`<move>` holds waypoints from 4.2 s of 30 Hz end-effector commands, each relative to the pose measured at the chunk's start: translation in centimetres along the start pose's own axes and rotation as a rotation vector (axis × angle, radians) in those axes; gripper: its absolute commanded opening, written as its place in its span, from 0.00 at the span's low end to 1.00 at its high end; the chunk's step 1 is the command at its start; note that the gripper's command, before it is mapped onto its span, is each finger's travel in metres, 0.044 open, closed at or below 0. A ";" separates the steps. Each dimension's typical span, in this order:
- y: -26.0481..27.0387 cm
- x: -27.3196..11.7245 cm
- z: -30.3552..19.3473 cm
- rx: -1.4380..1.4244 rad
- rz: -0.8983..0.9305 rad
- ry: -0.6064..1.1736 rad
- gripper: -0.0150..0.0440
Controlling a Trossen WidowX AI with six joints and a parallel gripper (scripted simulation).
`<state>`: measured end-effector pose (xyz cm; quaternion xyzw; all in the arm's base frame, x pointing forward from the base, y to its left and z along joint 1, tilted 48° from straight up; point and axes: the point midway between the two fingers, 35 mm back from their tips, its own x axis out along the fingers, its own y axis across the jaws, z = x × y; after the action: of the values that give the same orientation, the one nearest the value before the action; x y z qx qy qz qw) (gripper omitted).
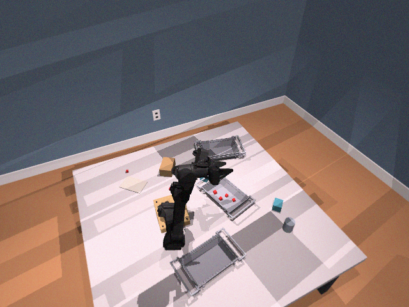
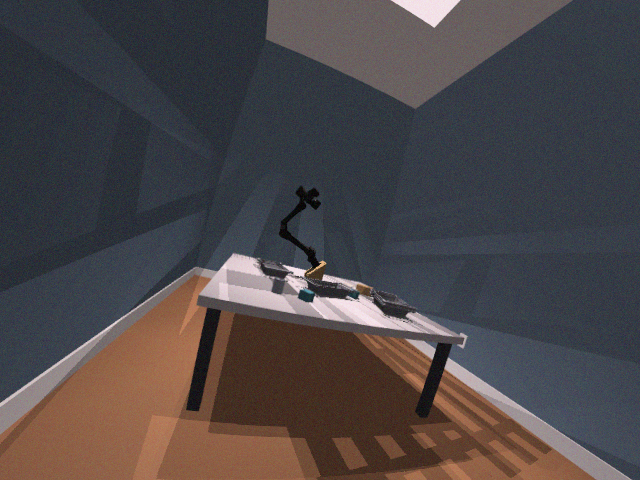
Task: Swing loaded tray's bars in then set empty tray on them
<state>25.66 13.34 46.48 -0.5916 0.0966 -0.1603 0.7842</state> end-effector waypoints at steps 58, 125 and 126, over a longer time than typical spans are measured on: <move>20.7 23.4 -16.1 1.844 -0.475 0.860 0.40; 31.3 23.2 -37.6 2.327 -1.910 0.936 0.40; 31.3 23.2 -37.6 2.327 -1.910 0.936 0.40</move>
<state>38.62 -20.99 7.01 -0.5710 0.2482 0.7220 -0.3018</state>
